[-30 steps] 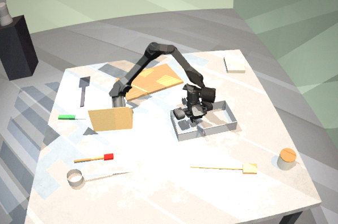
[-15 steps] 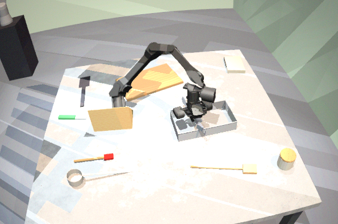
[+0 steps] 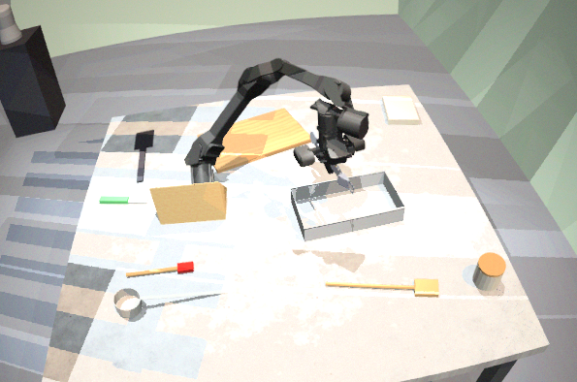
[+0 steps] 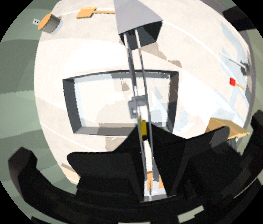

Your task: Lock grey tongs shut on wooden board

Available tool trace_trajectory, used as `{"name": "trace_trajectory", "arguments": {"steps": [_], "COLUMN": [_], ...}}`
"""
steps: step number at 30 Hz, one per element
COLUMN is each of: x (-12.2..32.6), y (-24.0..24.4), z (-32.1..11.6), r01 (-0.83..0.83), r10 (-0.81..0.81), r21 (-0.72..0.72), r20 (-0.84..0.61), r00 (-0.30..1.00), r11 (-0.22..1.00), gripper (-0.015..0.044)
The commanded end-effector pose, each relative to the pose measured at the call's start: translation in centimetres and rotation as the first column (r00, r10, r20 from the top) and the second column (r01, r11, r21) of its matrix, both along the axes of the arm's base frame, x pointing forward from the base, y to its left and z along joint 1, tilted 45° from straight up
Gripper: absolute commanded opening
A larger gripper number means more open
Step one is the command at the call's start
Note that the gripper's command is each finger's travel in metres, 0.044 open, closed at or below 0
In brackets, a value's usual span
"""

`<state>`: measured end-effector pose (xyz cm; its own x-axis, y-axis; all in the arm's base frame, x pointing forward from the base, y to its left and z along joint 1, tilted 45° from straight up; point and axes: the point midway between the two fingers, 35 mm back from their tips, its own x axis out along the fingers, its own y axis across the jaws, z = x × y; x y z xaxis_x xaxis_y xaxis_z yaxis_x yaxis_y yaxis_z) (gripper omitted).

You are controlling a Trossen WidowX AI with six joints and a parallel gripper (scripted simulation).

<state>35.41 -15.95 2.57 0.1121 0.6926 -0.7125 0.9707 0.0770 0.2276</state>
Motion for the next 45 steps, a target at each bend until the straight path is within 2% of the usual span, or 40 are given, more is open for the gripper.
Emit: {"name": "trace_trajectory", "arguments": {"steps": [1, 9, 24, 41, 45], "x": [0.0, 0.4, 1.0, -1.8, -2.2], "y": [0.4, 1.6, 8.8, 17.4, 18.1], "z": [-0.2, 0.9, 8.6, 16.4, 17.0], "r01": [-0.016, 0.011, 0.197, 0.395, 0.411], "r10": [0.016, -0.01, -0.192, -0.365, -0.377], "r21": [0.005, 0.008, 0.002, -0.014, -0.016], "r20": [-0.01, -0.037, -0.214, -0.413, -0.43], "r00": [1.0, 0.999, 0.958, 0.834, 0.82], "r11": [1.0, 1.0, 0.98, 0.919, 0.912], "gripper": [-0.015, -0.015, -0.015, -0.015, -0.015]}}
